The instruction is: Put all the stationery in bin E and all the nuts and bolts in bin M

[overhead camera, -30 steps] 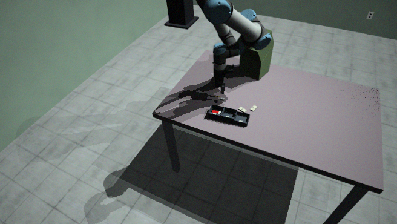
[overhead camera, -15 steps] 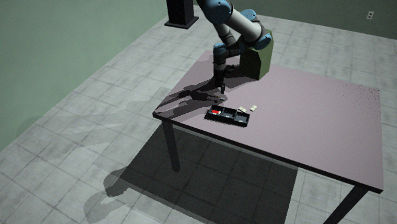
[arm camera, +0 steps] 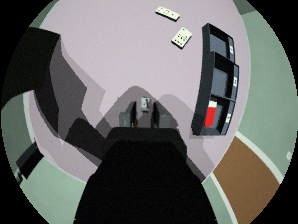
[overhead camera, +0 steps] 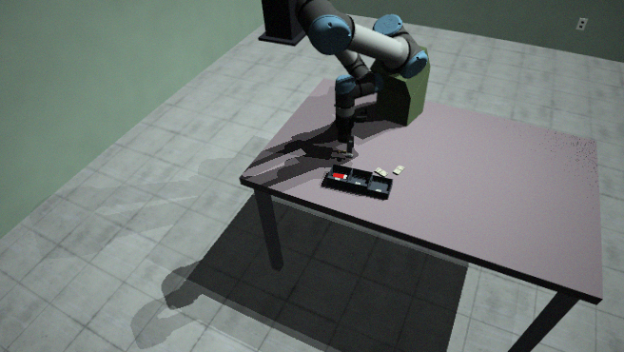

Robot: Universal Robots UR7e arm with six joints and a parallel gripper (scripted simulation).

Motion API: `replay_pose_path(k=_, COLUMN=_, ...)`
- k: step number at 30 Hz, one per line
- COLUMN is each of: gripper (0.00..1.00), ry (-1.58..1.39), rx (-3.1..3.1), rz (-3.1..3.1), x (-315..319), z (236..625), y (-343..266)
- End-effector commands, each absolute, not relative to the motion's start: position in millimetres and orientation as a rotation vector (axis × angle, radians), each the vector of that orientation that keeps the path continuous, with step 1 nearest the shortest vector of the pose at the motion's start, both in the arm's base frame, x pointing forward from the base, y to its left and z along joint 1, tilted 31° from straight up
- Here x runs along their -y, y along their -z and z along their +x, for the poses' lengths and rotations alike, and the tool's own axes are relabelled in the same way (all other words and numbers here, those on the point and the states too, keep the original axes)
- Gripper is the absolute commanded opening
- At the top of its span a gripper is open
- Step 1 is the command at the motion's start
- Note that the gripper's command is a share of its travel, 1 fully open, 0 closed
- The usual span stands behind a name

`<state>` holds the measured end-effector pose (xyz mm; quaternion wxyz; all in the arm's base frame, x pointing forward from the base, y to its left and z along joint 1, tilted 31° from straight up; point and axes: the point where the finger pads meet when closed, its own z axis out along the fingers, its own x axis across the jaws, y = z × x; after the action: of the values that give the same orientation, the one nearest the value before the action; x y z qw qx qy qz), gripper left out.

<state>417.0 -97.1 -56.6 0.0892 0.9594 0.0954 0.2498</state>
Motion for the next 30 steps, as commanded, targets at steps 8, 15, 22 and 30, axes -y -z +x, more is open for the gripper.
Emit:
replay_pose_path(k=8, gripper=0.62, ry=-0.747, rx=-0.283, rz=2.851, x=101, z=431, y=79)
replay_pose_path(k=15, gripper=0.62, ry=-0.747, rx=-0.283, rz=2.851, x=102, z=435, y=86)
replay_pose_path(k=22, gripper=0.62, ry=-0.747, rx=-0.283, rz=2.851, x=102, z=437, y=89)
replay_pose_path(k=30, gripper=0.62, ry=-0.746, rx=-0.283, rz=2.851, x=102, z=437, y=89)
